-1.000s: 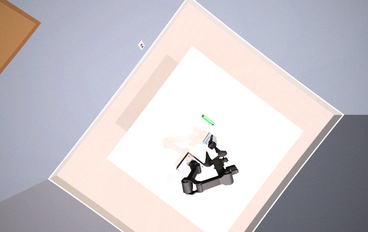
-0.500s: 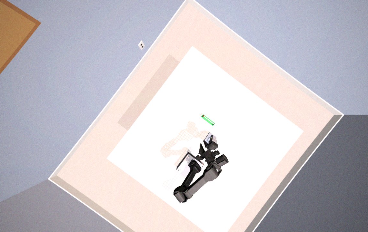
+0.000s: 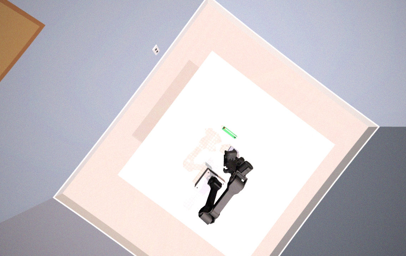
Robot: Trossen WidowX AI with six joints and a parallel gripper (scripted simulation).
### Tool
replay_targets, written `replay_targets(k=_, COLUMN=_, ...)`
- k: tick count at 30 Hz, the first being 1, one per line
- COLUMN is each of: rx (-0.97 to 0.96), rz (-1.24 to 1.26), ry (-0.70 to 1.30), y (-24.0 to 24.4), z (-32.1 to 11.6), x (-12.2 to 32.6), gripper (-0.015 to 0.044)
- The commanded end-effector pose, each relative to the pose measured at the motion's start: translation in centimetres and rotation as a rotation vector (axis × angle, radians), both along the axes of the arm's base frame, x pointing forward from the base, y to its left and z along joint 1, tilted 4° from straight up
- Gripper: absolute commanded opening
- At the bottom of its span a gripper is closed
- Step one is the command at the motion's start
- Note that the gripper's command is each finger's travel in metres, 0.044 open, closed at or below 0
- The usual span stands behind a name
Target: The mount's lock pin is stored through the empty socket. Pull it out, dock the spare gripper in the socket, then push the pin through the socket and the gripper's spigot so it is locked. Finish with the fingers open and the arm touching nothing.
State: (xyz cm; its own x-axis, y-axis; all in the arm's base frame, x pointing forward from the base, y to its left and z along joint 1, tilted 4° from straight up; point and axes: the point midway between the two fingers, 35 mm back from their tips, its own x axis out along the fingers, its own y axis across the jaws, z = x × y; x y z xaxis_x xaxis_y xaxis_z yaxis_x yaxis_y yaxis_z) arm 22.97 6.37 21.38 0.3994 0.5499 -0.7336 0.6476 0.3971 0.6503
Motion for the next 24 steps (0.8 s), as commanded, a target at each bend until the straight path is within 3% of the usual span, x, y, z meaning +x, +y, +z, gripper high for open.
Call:
replay_targets(k=1, rx=-0.413, rz=0.518, ry=-0.16, y=-0.3, z=-0.4, x=4.8, gripper=0.018)
replay_targets(k=5, rx=-0.63, rz=0.893, ry=-0.233, y=-0.1, z=-1.2, x=8.0, gripper=0.018)
replay_targets(k=24, rx=-0.968, rz=1.998, ry=-0.328, y=1.5, z=-5.4, x=14.8, gripper=0.018)
